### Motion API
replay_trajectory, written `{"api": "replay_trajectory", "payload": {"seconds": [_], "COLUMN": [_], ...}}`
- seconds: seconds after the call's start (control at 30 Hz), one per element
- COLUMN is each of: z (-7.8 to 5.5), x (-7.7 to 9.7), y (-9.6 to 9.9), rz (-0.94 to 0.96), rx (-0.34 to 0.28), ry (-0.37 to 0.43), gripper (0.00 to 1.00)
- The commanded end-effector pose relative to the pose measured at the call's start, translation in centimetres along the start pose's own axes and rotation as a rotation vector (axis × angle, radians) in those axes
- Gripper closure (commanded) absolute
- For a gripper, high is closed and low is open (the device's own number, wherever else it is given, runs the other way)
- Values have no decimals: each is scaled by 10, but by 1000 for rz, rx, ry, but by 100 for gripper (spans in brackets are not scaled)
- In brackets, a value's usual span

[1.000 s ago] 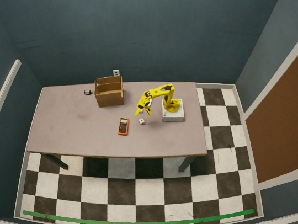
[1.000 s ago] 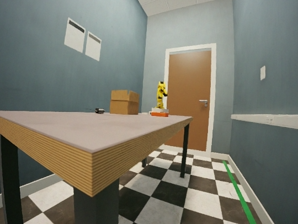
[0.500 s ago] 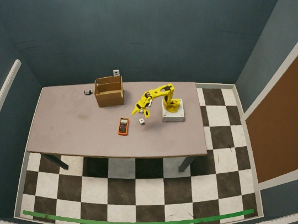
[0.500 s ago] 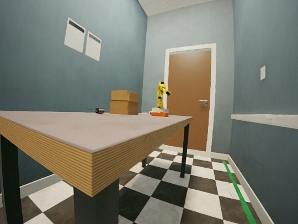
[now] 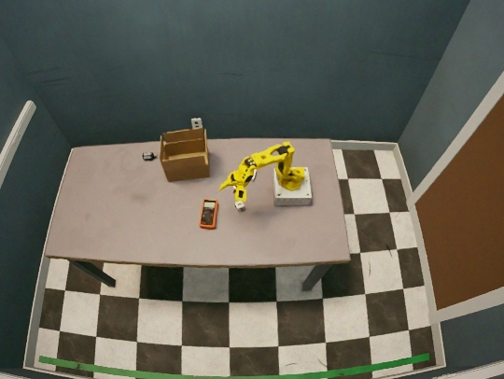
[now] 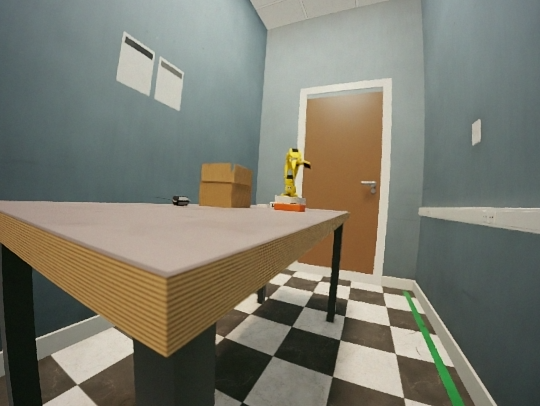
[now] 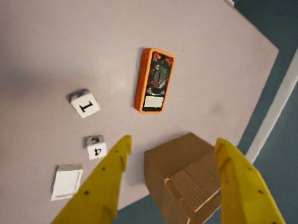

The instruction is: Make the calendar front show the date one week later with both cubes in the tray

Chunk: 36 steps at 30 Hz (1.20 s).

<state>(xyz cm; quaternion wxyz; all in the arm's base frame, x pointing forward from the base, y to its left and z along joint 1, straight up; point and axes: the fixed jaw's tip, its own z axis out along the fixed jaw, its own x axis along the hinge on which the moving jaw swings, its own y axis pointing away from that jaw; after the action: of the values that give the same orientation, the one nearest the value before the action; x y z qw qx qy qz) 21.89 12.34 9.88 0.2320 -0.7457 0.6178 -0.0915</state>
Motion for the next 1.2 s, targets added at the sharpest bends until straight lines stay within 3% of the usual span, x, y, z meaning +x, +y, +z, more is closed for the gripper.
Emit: {"api": "replay_trajectory", "payload": {"seconds": [0.0, 0.4, 1.17], "z": [3, 6, 9], "x": [-5, -13, -21], "y": [-1, -2, -4], "rz": [147, 608, 1104], "rx": [-3, -9, -20], "ry": [-6, -12, -16], "gripper": [65, 65, 65]}}
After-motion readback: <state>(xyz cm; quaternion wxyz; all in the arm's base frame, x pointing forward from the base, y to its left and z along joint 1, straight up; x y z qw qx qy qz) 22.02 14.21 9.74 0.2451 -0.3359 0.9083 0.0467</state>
